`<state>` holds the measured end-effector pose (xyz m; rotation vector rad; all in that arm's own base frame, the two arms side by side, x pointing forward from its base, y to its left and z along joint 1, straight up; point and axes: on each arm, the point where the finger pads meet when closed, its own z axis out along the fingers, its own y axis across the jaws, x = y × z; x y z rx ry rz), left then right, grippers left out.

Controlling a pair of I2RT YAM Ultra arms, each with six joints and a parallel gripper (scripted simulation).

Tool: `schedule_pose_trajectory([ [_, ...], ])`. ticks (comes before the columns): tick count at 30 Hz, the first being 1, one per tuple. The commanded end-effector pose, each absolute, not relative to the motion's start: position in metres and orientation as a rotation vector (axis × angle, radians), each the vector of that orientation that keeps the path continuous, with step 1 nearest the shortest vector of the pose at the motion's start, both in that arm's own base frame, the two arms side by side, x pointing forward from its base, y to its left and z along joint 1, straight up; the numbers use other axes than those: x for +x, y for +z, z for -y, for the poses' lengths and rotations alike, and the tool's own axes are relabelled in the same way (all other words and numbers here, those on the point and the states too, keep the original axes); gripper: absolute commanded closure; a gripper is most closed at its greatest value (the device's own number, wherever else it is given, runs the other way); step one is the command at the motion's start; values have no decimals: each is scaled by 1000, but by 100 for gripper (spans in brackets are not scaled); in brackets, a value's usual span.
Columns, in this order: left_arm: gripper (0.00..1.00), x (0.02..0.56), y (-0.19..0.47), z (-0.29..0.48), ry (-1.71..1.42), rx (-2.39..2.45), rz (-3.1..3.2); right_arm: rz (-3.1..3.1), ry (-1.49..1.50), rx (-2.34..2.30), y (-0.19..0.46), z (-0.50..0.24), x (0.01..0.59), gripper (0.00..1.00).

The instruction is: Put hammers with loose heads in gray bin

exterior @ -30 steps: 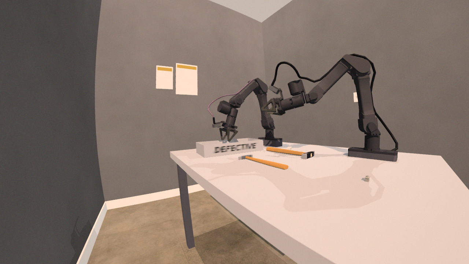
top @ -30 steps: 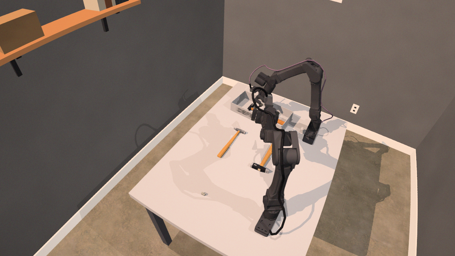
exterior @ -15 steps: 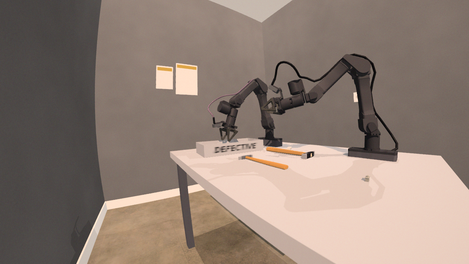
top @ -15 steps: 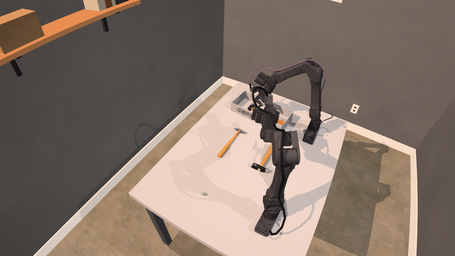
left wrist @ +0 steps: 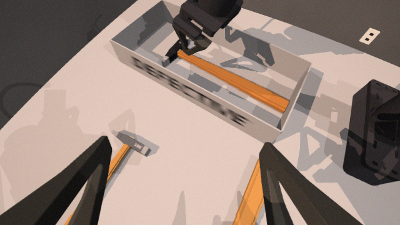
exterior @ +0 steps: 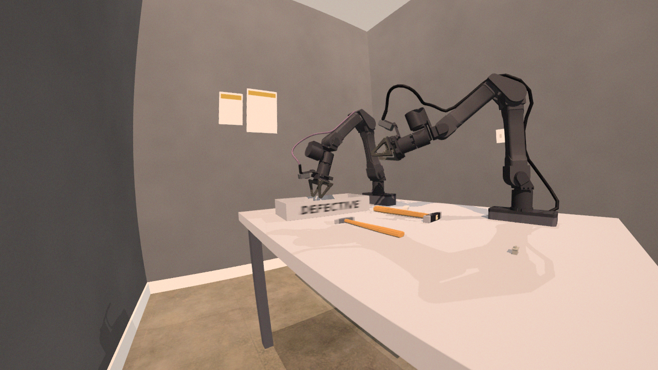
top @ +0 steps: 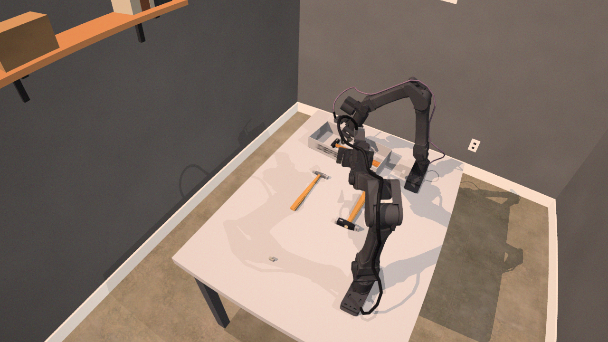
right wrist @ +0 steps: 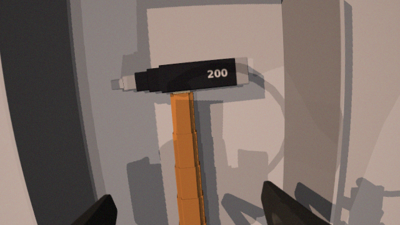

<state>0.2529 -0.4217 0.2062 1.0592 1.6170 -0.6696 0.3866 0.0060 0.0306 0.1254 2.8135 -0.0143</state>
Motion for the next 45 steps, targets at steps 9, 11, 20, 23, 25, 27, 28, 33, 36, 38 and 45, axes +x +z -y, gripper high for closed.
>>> schedule_pose_trajectory([
  [9, 0, 188, 274, 323, -609, 1113, -1717, -2785, 55, -280, 50, -77, 395, 56],
  [11, 0, 181, 279, 311, -606, 1114, -1722, -2773, 66, -360, 51, -91, 394, 56],
  [20, 0, 129, 295, 221, -593, 1110, -1729, -2641, 155, -1009, 40, -216, 354, 56],
  [23, 0, 114, 290, 193, -582, 1118, -1742, -2572, 181, -1218, 34, -253, 331, 56],
  [25, 0, 105, 285, 176, -575, 1122, -1750, -2520, 198, -1348, 30, -275, 314, 56],
  [27, 0, 105, 285, 176, -575, 1122, -1750, -2520, 198, -1348, 30, -275, 314, 56],
  [28, 0, 100, 281, 167, -568, 1128, -1761, -2489, 206, -1417, 27, -286, 305, 56],
  [33, 0, 76, 262, 121, -553, 1136, -1775, -2308, 248, -1753, 16, -338, 249, 56],
  [36, 0, 64, 250, 97, -552, 1132, -1770, -2194, 269, -1926, 9, -362, 214, 56],
  [38, 0, 58, 246, 89, -563, 1133, -1761, -2146, 276, -1992, 6, -371, 199, 56],
  [45, 0, 51, 239, 75, -571, 1120, -1742, -2068, 278, -2093, 1, -384, 174, 56],
])
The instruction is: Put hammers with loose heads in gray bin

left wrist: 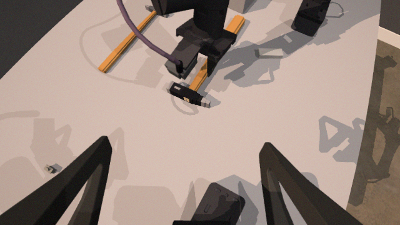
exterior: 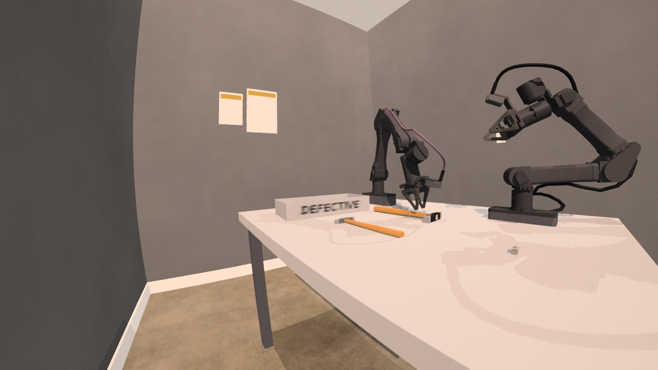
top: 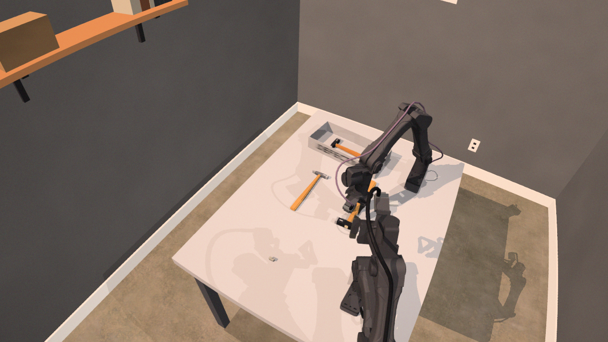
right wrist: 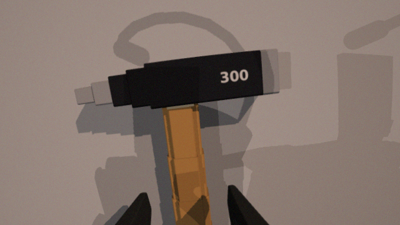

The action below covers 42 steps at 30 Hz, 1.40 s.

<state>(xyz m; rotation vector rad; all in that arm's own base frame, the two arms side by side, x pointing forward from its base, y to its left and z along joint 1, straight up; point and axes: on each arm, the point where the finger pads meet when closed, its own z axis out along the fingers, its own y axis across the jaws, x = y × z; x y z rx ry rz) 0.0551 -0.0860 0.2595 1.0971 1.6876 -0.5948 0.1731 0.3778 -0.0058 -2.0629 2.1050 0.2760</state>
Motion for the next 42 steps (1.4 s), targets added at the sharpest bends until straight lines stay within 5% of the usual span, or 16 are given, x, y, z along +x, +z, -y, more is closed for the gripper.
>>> schedule_pose_trajectory([
  [1, 0, 51, 239, 74, -574, 1117, -1737, -2065, 276, -2097, 1, -385, 173, 56],
  [42, 0, 52, 248, 75, -580, 1099, -1708, -2066, 279, -2067, -28, -400, 173, 60],
])
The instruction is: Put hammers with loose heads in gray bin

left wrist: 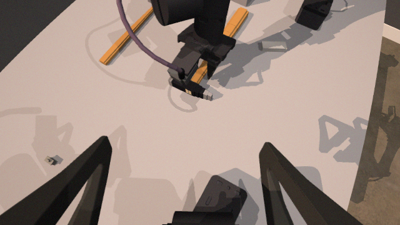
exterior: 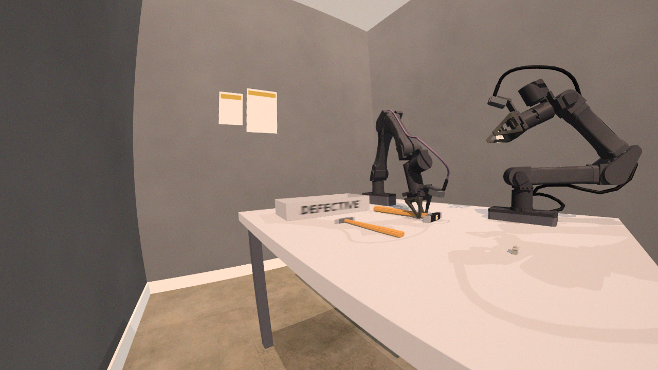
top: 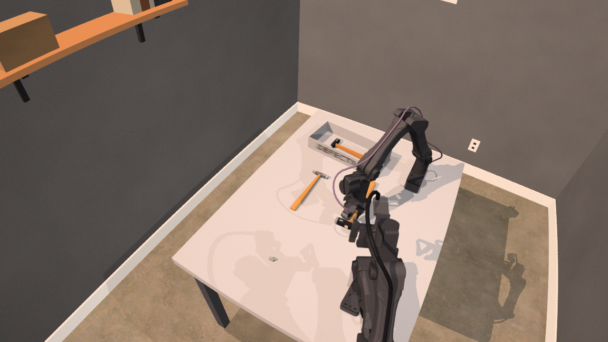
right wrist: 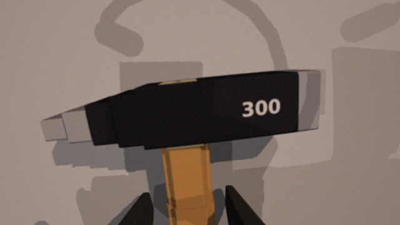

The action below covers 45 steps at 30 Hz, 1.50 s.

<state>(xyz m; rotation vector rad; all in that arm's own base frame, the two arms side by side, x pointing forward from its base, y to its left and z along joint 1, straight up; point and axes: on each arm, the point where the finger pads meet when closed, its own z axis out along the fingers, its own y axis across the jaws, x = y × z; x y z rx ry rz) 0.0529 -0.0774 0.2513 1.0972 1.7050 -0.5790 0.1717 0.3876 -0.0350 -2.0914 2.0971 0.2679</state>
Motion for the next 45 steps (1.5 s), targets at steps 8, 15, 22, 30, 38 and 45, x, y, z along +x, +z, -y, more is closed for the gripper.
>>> schedule_pose_trajectory([
  [8, 0, 52, 248, 75, -580, 1099, -1708, -2056, 283, -2063, -23, -400, 174, 69],
  [15, 0, 52, 248, 75, -580, 1099, -1708, -2055, 288, -2061, -23, -398, 176, 77],
  [22, 0, 52, 248, 75, -580, 1099, -1708, -2062, 283, -2069, -26, -392, 173, 86],
  [30, 0, 52, 248, 75, -580, 1099, -1708, -2061, 289, -2074, -22, -393, 173, 85],
  [38, 0, 52, 248, 75, -580, 1099, -1708, -2061, 288, -2076, 35, -392, 173, 85],
  [45, 0, 52, 248, 75, -580, 1099, -1708, -2064, 287, -2080, 49, -391, 172, 85],
])
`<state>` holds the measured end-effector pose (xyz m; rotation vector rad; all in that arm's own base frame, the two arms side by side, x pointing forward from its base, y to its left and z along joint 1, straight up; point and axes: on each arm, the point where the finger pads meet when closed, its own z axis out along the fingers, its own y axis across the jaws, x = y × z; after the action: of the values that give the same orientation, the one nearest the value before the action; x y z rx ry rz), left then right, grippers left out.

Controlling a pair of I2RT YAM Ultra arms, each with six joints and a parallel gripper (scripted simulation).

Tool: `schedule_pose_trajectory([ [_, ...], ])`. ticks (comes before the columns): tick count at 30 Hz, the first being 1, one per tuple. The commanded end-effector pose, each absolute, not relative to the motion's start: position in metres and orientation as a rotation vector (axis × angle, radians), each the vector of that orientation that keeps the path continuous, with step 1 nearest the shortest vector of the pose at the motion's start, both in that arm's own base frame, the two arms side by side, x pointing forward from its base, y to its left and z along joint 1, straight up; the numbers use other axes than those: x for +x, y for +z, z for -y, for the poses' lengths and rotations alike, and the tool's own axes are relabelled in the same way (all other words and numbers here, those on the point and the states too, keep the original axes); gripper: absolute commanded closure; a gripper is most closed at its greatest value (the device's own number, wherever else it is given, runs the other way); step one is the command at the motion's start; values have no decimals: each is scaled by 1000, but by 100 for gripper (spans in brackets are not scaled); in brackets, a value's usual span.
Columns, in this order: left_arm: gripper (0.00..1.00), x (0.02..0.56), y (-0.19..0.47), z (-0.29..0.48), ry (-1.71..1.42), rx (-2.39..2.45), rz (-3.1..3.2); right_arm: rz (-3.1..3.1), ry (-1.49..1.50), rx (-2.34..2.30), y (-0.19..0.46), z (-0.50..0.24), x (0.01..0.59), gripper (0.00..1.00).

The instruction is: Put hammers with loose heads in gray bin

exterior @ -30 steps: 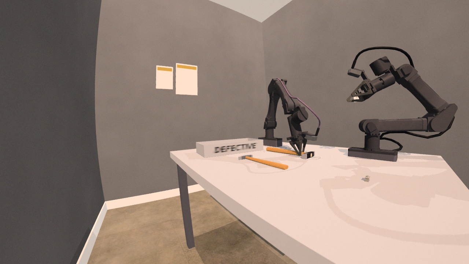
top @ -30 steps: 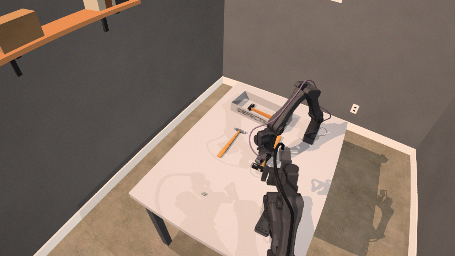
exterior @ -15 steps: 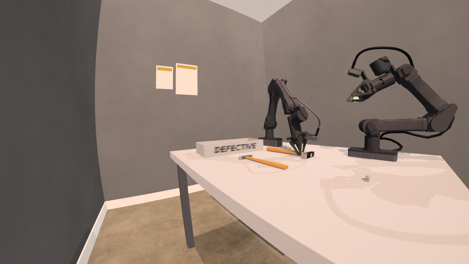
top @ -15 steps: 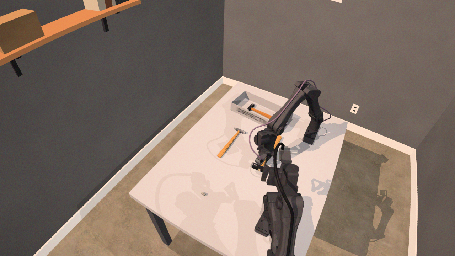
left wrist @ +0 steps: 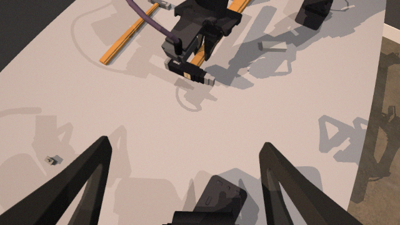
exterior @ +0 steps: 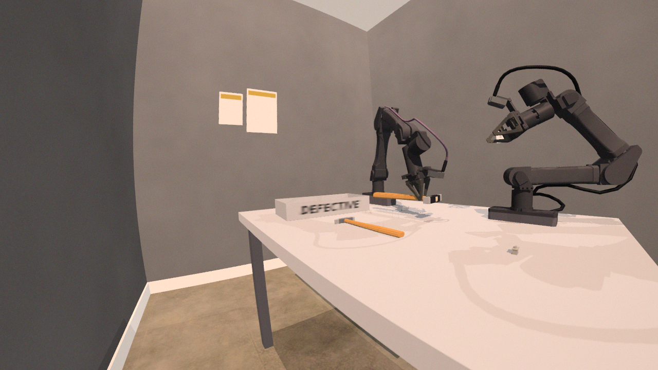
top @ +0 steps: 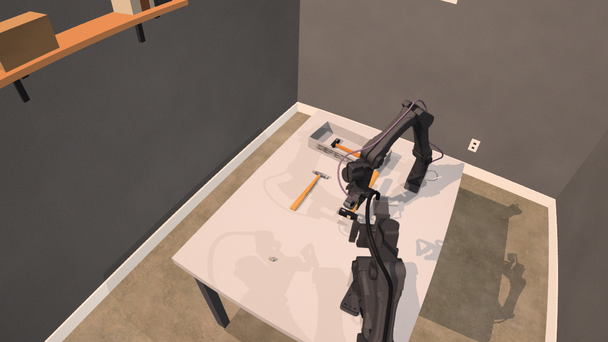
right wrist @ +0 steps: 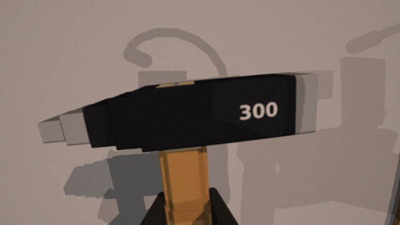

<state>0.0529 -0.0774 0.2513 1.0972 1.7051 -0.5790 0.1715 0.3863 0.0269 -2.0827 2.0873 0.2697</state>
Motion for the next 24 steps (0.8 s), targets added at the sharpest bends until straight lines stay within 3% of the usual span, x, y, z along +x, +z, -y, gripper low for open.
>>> schedule_pose_trajectory([
  [1, 0, 52, 248, 75, -580, 1099, -1708, -2069, 284, -2084, 49, -390, 171, 85],
  [14, 0, 58, 269, 87, -613, 1054, -1654, -1988, 299, -2153, 70, -358, 190, 85],
  [24, 0, 104, 377, 173, -708, 902, -1438, -1979, 300, -2190, 69, -261, 245, 85],
])
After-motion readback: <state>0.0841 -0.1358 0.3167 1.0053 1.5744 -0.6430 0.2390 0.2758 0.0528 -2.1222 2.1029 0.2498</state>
